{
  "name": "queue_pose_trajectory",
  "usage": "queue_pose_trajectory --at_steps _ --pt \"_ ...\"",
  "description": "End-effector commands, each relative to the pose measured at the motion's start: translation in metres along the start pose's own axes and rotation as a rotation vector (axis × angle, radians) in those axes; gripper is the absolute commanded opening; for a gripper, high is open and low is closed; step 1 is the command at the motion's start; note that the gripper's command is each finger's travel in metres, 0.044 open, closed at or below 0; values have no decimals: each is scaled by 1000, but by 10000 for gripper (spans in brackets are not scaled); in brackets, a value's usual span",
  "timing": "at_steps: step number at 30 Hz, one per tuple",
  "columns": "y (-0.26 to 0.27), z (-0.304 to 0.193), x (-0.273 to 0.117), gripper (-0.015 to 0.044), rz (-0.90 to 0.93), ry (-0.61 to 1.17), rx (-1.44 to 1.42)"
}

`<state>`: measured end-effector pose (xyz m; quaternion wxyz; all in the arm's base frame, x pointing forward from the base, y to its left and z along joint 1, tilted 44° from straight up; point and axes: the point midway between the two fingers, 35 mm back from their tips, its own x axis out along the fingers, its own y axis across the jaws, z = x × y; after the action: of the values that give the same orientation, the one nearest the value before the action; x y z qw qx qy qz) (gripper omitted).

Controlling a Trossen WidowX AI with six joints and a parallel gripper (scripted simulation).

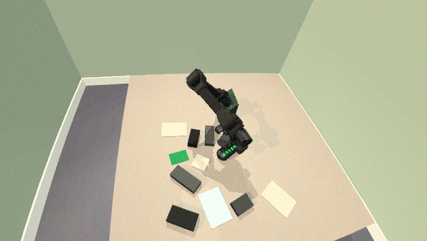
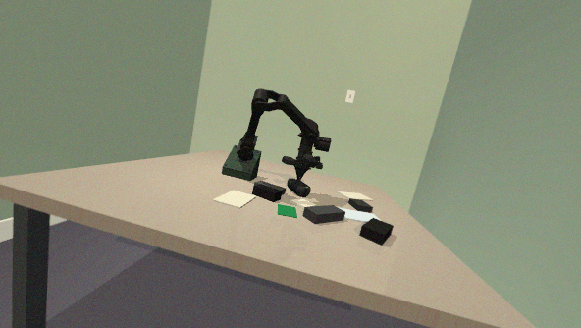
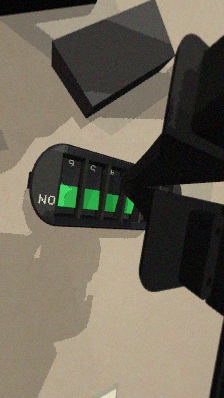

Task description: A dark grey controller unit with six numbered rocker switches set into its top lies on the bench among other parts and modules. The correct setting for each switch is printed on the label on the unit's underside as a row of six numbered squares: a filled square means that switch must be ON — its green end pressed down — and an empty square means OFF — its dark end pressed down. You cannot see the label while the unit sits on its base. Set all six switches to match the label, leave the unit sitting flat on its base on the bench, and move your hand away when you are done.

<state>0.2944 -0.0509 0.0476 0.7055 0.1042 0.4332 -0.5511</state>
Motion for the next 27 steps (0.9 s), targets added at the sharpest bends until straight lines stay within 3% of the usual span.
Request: queue_pose_trajectory --at_steps 1,27 --pt "-1 1 8 0 -4 -5 -6" --pt "-1 1 10 0 -3 -1 -1"
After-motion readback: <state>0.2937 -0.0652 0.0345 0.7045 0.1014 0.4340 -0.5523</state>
